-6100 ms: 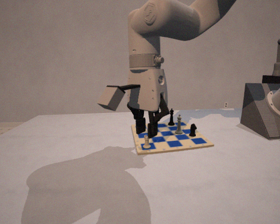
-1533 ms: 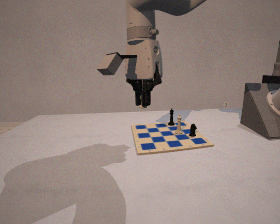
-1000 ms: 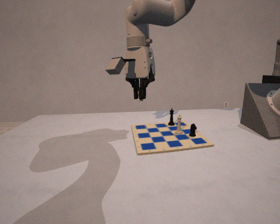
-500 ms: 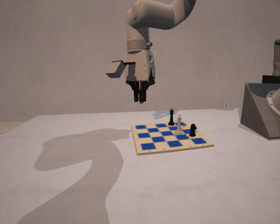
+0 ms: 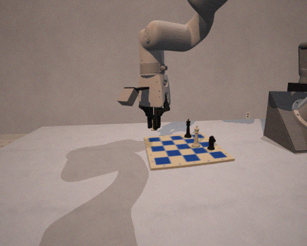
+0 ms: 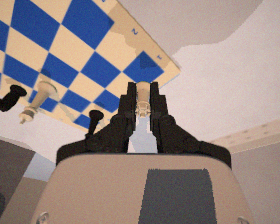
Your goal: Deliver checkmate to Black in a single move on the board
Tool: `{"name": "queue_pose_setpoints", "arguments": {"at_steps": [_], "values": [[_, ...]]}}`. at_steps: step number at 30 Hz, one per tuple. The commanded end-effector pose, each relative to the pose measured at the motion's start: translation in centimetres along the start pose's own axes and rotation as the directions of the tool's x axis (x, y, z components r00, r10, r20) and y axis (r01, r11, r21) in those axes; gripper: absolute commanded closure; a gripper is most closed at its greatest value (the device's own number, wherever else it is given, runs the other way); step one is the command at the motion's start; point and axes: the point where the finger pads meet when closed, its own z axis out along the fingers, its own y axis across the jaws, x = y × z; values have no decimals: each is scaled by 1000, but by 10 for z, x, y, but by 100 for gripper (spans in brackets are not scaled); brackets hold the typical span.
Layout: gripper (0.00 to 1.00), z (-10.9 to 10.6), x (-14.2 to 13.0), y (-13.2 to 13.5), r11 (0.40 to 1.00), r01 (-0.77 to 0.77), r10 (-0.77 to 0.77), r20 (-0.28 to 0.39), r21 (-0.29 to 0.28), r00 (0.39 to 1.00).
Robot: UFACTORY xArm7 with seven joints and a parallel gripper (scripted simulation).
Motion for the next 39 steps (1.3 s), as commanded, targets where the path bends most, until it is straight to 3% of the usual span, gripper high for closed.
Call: {"name": "queue_pose_setpoints", "arguments": {"at_steps": [1, 8, 39], "values": [[100, 14, 0, 2, 1000, 0, 0, -1, -3, 1000], [100, 27, 0, 2, 1000, 0, 0, -1, -3, 1000], [100, 28, 0, 2, 1000, 0, 0, -1, -3, 1000]]}}
